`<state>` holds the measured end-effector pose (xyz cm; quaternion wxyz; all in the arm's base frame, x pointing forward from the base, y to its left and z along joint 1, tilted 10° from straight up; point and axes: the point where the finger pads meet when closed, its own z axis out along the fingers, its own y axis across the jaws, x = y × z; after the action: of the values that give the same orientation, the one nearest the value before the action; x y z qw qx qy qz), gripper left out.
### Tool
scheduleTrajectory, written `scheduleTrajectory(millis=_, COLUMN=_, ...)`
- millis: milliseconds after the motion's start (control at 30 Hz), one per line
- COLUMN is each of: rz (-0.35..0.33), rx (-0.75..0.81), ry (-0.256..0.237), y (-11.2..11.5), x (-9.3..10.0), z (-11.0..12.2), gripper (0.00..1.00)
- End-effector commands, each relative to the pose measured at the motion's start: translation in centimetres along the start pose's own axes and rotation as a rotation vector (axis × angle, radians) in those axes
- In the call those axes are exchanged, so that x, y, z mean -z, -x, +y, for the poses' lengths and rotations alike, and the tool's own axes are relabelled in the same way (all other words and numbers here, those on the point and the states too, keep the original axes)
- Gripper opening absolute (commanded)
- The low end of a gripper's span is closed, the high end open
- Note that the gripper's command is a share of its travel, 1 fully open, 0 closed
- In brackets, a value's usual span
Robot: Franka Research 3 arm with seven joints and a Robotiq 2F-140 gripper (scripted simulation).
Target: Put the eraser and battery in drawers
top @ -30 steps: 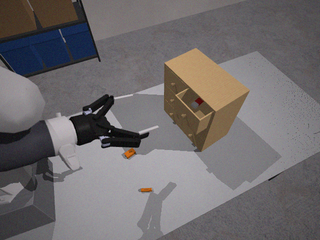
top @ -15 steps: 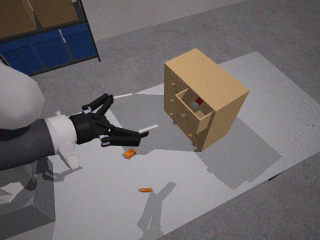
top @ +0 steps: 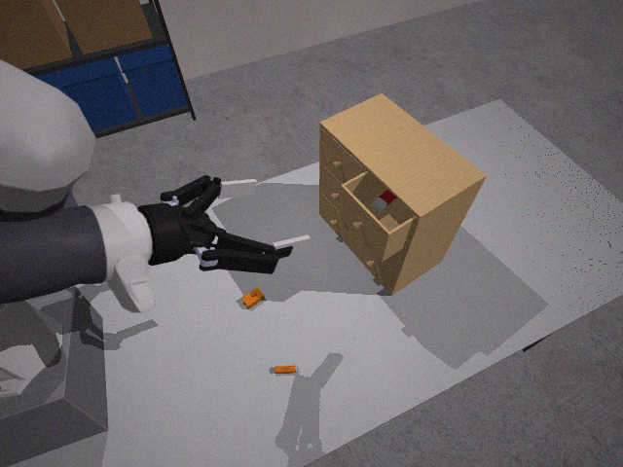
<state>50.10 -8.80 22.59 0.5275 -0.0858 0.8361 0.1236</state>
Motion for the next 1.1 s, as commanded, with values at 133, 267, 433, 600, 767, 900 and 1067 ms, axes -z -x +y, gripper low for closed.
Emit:
scheduleTrajectory(millis=133, rz=0.148, rx=-0.067, ry=-0.006, y=0.0, x=0.3, z=-0.3, gripper=1.00)
scheduleTrajectory(millis=267, rz=0.247, rx=-0.068, ry=-0.003, y=0.2, x=0.5, z=-0.3, gripper=1.00)
scheduleTrajectory(millis=433, rz=0.340, rx=-0.068, ry=0.000, y=0.5, x=0.6, z=-0.4, gripper=1.00)
scheduleTrajectory(millis=600, rz=0.533, rx=-0.068, ry=0.007, y=1.1, x=0.9, z=-0.4, gripper=1.00)
scheduleTrajectory(millis=767, rz=0.711, rx=-0.068, ry=0.013, y=1.6, x=1.2, z=-0.4, gripper=1.00)
scheduleTrajectory(millis=900, rz=0.827, rx=-0.068, ry=0.017, y=1.9, x=1.3, z=-0.4, gripper=1.00)
scheduleTrajectory(millis=1067, rz=0.900, rx=-0.067, ry=0.020, y=2.1, x=1.5, z=-0.4, gripper=1.00)
